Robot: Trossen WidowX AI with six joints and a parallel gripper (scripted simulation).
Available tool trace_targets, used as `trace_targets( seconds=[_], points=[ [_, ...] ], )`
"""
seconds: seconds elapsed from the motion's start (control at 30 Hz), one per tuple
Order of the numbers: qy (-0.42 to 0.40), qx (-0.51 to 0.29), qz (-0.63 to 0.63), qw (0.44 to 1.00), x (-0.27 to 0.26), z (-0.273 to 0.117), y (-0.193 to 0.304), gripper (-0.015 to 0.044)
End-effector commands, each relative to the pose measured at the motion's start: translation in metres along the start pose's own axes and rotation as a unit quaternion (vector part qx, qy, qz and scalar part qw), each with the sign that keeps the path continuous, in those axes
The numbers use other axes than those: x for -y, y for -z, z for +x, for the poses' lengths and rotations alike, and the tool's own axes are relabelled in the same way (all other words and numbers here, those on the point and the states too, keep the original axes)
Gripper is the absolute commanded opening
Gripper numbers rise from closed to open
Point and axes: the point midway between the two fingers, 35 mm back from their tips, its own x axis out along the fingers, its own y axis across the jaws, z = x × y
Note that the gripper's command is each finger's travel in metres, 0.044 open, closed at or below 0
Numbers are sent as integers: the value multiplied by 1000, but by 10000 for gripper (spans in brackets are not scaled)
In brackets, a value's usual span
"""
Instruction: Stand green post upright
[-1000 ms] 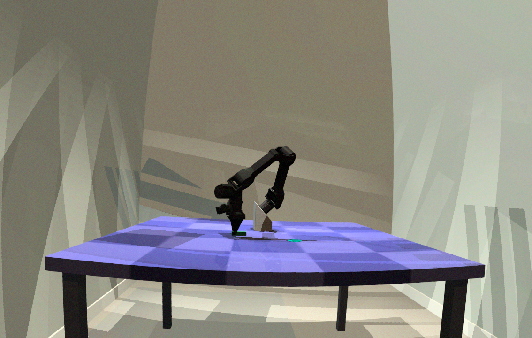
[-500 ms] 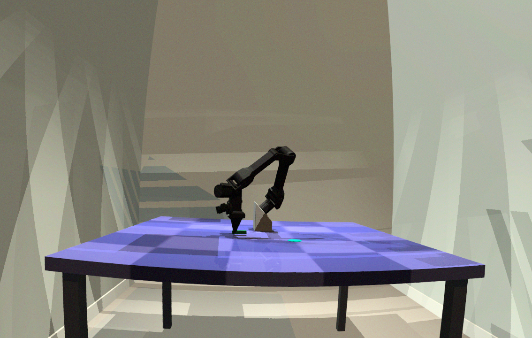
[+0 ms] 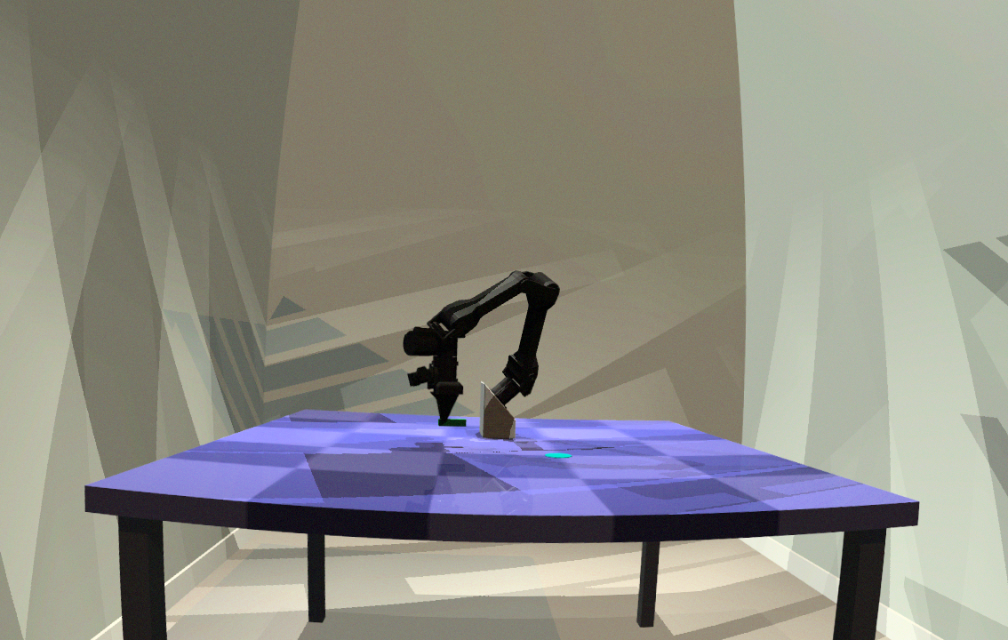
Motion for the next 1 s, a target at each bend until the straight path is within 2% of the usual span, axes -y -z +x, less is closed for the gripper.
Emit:
trace_targets(
  seconds=[0.0,0.57,0.97],
  points=[
    [-1,6,-4,1000,-1,-15,-1,23],
    [-1,5,-5,1000,3,-68,4,23],
    [7,13,-21,1000,-5,-72,10,23]
  ],
)
